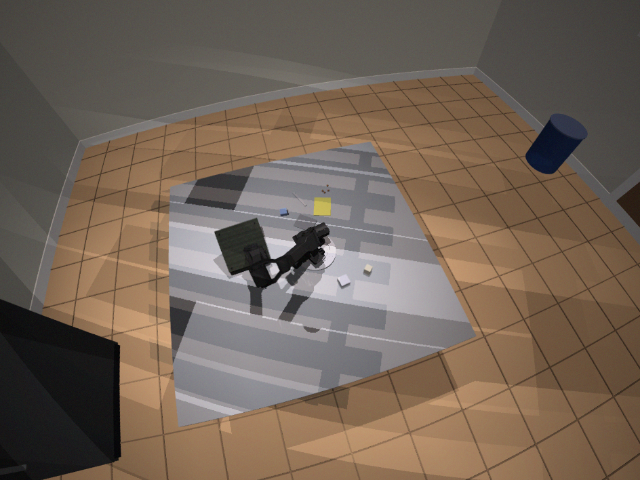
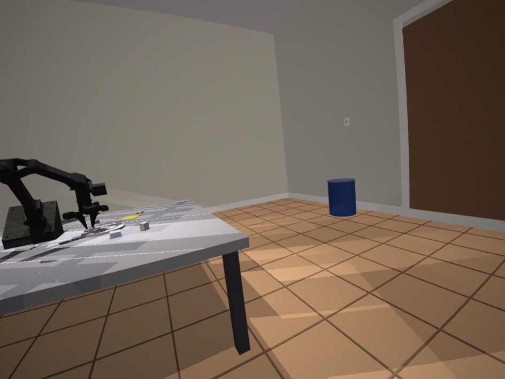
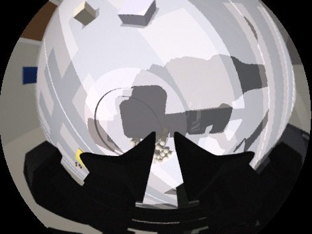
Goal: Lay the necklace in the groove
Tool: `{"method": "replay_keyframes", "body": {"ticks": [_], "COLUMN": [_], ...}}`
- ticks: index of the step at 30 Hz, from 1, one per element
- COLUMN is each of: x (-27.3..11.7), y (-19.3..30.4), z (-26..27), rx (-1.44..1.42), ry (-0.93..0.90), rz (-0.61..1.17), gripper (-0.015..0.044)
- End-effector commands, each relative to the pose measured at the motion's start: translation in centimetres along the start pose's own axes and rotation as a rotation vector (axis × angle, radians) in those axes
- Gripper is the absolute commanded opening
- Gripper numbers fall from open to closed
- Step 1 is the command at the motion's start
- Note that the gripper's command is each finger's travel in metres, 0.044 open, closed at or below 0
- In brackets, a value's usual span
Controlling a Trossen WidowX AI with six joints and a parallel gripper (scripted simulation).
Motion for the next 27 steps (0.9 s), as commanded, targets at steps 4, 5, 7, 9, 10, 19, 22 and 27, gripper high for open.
{"method": "replay_keyframes", "body": {"ticks": [4,5,7,9,10,19,22,27], "x": [1.1,1.3,1.6,1.8,1.8,1.6,1.6,1.6], "y": [0.1,0.1,0.1,0.1,0.1,0.1,0.1,0.1], "z": [0.0,0.0,-0.1,-0.1,-0.1,-0.1,-0.1,-0.1], "rx": [-0.008,-0.008,-0.008,-0.008,-0.008,-0.001,-0.001,-0.001], "ry": [0.004,0.004,0.005,0.005,0.005,0.001,0.001,0.001], "rz": [-0.002,-0.002,-0.002,-0.002,-0.002,0.003,0.003,0.003], "gripper": [0.0120,0.0120,0.0120,0.0120,0.0120,0.0000,0.0000,0.0000]}}
Point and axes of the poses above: the point midway between the two fingers, 35 mm back from their tips, its own x axis out along the fingers, its own z axis across the jaws, y = z × x, the point moved 4 cm from there along -x, back along the fingers, and after that the axes turned 15 degrees about -x, right-handed, at the moved point
